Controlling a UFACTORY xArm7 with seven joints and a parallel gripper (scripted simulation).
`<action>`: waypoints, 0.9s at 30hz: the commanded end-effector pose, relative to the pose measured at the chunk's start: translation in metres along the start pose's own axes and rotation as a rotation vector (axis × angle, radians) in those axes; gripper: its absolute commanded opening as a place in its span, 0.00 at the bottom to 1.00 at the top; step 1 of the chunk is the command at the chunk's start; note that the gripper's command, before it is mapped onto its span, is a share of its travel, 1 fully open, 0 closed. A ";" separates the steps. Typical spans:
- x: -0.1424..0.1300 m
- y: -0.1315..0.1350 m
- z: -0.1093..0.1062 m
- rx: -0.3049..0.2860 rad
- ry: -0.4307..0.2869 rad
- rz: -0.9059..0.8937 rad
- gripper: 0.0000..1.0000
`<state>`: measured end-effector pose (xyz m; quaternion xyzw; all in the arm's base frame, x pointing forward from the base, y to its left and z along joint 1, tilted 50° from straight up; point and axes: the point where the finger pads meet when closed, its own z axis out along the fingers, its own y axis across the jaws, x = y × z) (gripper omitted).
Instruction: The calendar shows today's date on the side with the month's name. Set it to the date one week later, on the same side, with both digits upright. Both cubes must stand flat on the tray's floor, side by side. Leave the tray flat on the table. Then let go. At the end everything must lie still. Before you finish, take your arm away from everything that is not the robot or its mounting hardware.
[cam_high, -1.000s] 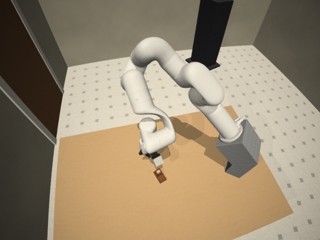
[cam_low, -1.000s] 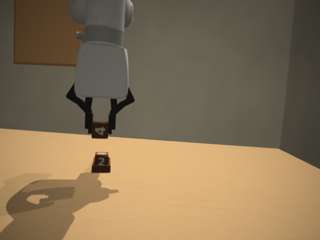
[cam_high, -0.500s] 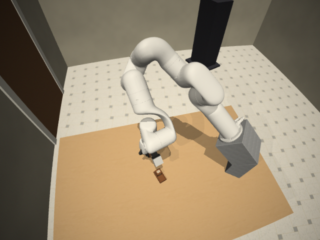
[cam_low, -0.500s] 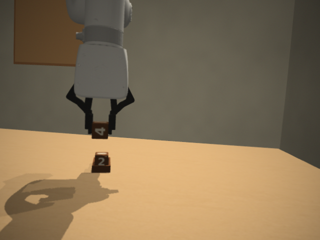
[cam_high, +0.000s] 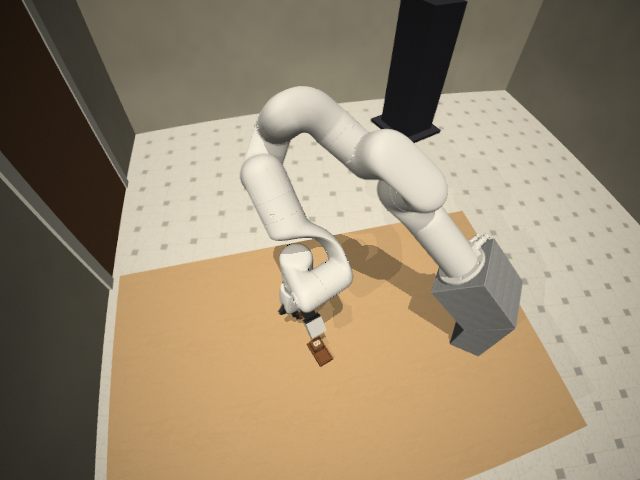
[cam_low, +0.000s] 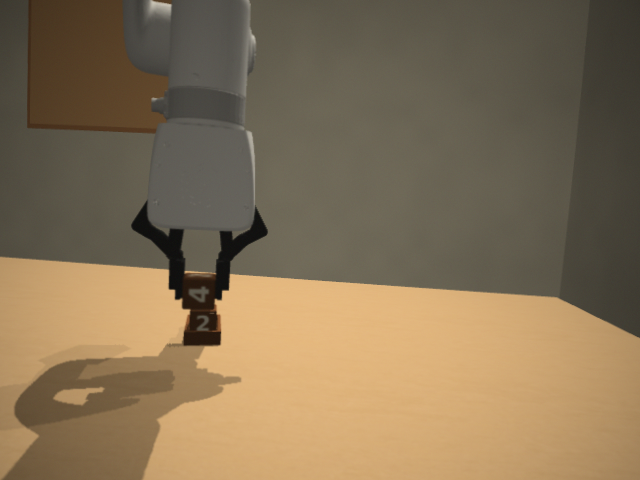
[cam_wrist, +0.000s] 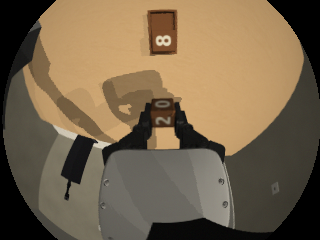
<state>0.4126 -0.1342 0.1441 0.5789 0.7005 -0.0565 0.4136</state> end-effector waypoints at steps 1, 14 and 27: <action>0.000 0.002 0.022 -0.007 -0.002 0.000 0.29; 0.000 0.003 0.059 -0.007 -0.002 0.000 0.29; -0.001 0.003 0.062 -0.007 -0.002 0.000 0.29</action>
